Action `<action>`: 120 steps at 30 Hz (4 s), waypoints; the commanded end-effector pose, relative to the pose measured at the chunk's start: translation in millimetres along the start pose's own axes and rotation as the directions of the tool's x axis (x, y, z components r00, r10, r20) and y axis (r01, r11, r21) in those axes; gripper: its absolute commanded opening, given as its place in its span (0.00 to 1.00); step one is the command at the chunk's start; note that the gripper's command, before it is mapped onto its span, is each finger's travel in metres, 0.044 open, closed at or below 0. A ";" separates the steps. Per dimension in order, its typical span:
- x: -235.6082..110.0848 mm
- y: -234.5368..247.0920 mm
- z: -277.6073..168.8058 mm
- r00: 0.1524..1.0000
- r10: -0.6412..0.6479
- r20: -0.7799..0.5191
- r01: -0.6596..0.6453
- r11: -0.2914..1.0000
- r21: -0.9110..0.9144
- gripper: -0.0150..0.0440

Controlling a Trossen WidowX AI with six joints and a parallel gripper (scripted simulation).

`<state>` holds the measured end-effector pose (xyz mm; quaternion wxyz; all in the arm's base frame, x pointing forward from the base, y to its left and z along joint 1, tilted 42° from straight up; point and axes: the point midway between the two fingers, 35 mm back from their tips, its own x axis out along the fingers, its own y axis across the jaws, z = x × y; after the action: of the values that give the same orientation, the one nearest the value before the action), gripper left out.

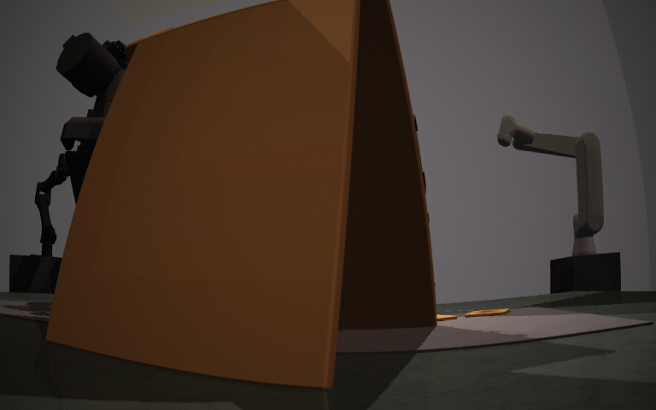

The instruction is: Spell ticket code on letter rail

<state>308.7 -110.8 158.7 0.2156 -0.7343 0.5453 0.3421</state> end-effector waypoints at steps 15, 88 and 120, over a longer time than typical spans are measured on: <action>53.8 42.0 -13.5 0.986 0.161 0.037 -0.154 0.978 -0.143 0.83; 73.0 49.8 -9.8 0.986 0.162 0.035 -0.155 0.977 -0.144 0.25; 56.7 47.9 -5.5 0.986 0.162 0.036 -0.155 0.977 -0.144 0.25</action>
<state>273.9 -167.6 120.9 0.1474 -0.6929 0.5694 0.4171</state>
